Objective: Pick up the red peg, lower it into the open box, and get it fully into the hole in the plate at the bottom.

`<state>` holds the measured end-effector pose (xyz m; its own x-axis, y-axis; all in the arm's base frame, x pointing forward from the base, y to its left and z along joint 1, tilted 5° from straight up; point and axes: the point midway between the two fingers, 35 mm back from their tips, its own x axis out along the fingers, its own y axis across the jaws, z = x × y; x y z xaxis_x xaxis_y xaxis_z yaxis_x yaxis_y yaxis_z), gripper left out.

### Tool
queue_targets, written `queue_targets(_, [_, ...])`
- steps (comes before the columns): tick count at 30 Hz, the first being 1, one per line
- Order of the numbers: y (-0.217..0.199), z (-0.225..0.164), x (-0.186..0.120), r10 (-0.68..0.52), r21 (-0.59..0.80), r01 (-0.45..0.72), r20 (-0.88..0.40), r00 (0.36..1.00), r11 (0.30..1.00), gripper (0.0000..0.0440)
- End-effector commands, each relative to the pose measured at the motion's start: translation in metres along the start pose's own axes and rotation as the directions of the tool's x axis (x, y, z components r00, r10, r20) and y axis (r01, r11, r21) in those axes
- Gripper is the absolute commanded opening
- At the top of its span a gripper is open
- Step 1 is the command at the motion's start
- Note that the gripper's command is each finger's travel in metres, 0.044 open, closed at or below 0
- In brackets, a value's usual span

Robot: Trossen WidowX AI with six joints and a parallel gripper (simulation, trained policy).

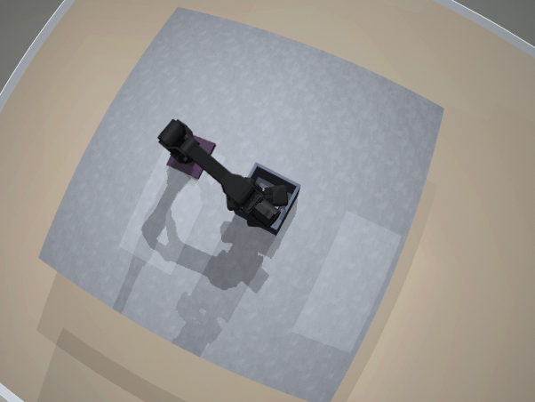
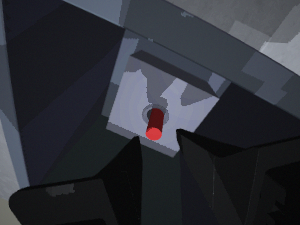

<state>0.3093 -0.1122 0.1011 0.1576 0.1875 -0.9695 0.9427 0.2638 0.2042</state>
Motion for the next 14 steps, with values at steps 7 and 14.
queue_targets(7, [0.018,0.017,0.0,0.089,-0.029,-0.09,-0.033,0.996,0.996,0.0146])
queue_targets(14, [0.029,0.022,-0.008,0.143,-0.048,-0.145,-0.046,0.989,0.988,0.0146])
